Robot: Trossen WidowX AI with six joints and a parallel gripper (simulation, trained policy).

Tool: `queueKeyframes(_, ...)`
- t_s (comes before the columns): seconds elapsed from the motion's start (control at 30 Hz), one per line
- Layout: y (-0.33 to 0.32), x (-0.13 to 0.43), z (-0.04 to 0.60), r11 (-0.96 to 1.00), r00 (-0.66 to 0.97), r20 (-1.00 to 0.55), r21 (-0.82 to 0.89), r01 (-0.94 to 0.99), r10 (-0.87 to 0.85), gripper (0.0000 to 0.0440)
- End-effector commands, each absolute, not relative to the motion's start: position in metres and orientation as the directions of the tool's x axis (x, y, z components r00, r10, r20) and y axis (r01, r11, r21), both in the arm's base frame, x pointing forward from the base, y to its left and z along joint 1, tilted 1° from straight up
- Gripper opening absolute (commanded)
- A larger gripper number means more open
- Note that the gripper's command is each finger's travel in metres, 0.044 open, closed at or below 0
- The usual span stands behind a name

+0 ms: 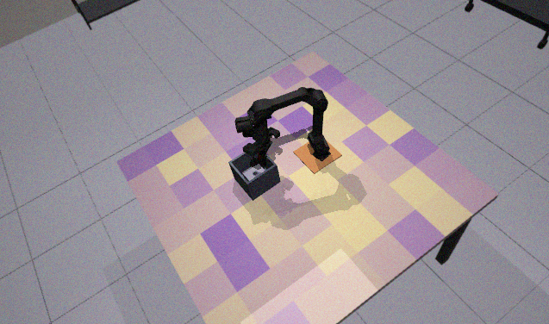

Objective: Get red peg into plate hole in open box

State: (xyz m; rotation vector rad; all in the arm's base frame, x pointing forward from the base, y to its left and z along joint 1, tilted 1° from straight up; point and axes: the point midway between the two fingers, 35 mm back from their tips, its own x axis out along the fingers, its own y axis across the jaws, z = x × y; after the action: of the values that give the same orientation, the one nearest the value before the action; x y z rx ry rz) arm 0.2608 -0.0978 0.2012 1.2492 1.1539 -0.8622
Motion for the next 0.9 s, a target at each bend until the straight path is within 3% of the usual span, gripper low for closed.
queueKeyframes(0.0,-0.102,0.264,0.196,0.168,0.240,-0.965,0.256,0.952,0.109,0.0000)
queueKeyframes(0.87,-0.106,0.295,0.140,0.266,0.218,-0.956,0.267,0.926,0.199,0.0012)
